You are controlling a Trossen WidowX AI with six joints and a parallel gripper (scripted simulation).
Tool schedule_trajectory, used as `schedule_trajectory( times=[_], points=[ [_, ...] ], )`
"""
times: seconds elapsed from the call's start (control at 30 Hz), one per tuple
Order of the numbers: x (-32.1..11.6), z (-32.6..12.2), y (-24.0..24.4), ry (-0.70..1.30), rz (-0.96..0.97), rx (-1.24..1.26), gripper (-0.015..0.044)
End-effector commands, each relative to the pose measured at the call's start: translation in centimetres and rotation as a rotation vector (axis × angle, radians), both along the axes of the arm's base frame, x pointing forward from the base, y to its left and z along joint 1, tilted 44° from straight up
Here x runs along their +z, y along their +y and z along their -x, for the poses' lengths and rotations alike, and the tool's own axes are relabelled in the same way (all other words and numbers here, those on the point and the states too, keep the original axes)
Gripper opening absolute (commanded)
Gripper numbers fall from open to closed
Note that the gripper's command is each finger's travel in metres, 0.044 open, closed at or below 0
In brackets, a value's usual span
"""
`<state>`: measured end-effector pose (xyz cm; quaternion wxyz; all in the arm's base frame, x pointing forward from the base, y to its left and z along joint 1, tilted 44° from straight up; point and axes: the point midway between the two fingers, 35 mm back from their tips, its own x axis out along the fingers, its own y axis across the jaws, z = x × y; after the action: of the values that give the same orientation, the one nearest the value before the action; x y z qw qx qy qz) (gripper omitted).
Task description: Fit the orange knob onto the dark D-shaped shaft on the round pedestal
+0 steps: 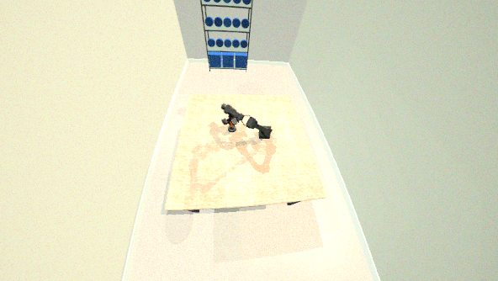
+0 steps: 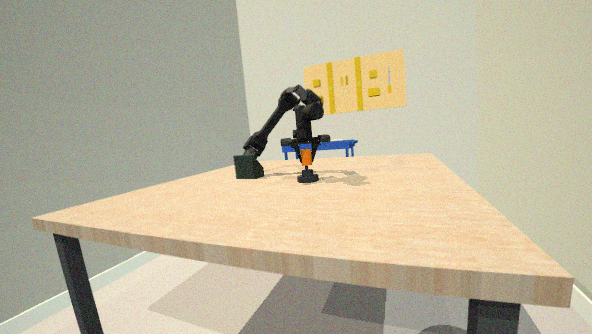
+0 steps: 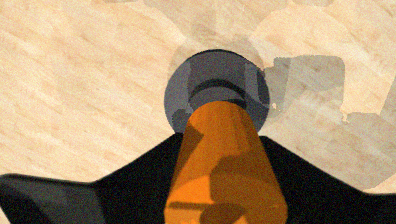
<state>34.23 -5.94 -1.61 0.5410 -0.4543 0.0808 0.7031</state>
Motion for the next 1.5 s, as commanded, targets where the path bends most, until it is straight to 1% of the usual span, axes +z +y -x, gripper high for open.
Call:
schedule_trajectory(
  times=[0.0,1.0,1.07,1.47],
  points=[
    [-0.01,-0.05,-0.09,0.141,0.002,-0.152,0.0000],
    [0.20,-0.13,-0.14,1.544,0.003,-1.637,0.0000],
    [0.22,-0.18,-0.17,1.576,0.003,-1.671,0.0000],
    [-0.05,-0.10,-0.06,1.576,0.003,-1.671,0.0000]
  ],
)
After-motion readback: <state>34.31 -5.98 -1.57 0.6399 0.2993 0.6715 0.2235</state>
